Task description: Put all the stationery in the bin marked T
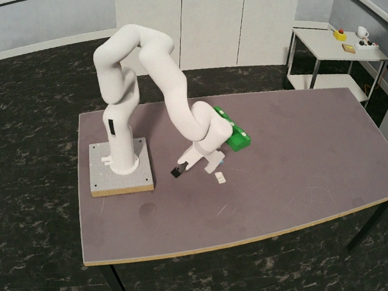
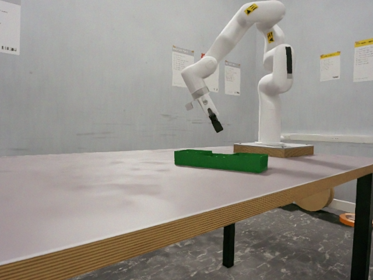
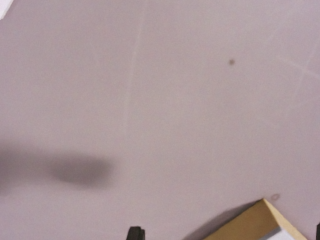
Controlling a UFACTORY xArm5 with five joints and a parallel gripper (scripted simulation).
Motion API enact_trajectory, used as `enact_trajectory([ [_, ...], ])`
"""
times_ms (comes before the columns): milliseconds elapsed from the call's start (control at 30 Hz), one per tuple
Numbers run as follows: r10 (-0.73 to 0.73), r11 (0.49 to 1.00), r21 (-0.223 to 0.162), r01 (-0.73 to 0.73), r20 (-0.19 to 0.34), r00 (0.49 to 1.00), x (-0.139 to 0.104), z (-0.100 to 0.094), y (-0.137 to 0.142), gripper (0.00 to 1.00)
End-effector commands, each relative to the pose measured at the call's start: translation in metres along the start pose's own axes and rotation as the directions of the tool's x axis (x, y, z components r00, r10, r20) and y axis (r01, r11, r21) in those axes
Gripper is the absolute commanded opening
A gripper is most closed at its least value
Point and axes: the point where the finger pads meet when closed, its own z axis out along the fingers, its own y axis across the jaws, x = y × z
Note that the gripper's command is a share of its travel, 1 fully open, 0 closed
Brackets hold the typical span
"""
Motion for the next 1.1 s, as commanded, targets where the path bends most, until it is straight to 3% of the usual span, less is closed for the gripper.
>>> enact_trajectory([
  [0, 0.0, 1.0, 0.001, 0.0, -0.003, 1.0, 0.001, -0.001, 0.0, 1.0],
  [533, 0.0, 1.0, 0.001, 0.0, -0.003, 1.0, 0.001, -0.001, 0.0, 1.0],
  [567, 0.0, 1.0, 0.001, 0.0, -0.003, 1.0, -0.003, -0.008, 0.001, 0.09],
  [967, 0.0, 1.0, 0.001, 0.0, -0.003, 1.0, -0.05, -0.095, 0.014, 0.09],
  [1067, 0.0, 1.0, 0.001, 0.0, -0.003, 1.0, -0.05, -0.095, 0.014, 0.09],
])
